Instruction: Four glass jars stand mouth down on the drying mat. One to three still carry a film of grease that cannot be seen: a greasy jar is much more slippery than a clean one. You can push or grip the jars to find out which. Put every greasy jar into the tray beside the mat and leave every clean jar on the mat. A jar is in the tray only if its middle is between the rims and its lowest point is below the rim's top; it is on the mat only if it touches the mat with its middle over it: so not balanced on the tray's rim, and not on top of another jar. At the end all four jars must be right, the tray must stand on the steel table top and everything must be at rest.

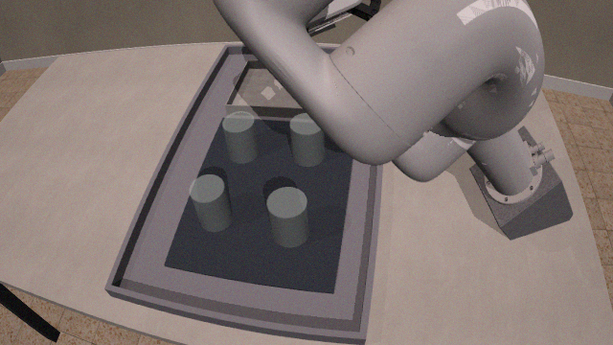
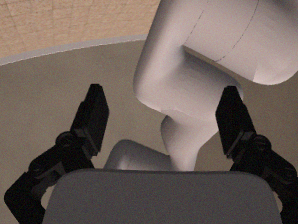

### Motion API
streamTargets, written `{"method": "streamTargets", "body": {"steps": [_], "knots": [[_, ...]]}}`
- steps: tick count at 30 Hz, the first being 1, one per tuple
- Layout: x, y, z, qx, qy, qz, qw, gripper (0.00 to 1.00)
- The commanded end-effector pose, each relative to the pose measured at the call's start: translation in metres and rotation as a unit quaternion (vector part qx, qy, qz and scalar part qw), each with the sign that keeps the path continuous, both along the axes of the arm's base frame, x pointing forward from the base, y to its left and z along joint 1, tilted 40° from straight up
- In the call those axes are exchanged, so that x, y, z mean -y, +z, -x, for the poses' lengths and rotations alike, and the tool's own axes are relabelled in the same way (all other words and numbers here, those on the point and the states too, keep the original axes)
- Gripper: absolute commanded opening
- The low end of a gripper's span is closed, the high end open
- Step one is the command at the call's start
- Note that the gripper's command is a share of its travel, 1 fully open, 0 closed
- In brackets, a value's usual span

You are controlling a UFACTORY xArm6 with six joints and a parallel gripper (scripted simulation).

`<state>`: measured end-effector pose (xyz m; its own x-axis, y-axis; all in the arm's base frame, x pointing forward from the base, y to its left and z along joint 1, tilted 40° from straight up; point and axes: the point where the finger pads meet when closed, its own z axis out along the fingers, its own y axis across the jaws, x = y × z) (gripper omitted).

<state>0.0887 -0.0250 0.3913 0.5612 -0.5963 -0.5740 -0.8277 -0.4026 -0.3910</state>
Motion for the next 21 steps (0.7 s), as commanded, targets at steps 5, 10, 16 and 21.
{"method": "streamTargets", "body": {"steps": [5, 10, 16, 21], "knots": [[0.007, 0.0, -0.02, 0.051, 0.027, 0.043, 0.997, 1.0], [0.014, -0.001, -0.041, 0.104, 0.055, 0.087, 0.989, 1.0], [0.014, -0.001, -0.041, 0.104, 0.055, 0.087, 0.989, 1.0], [0.021, -0.002, -0.062, 0.157, 0.082, 0.131, 0.975, 1.0]]}}
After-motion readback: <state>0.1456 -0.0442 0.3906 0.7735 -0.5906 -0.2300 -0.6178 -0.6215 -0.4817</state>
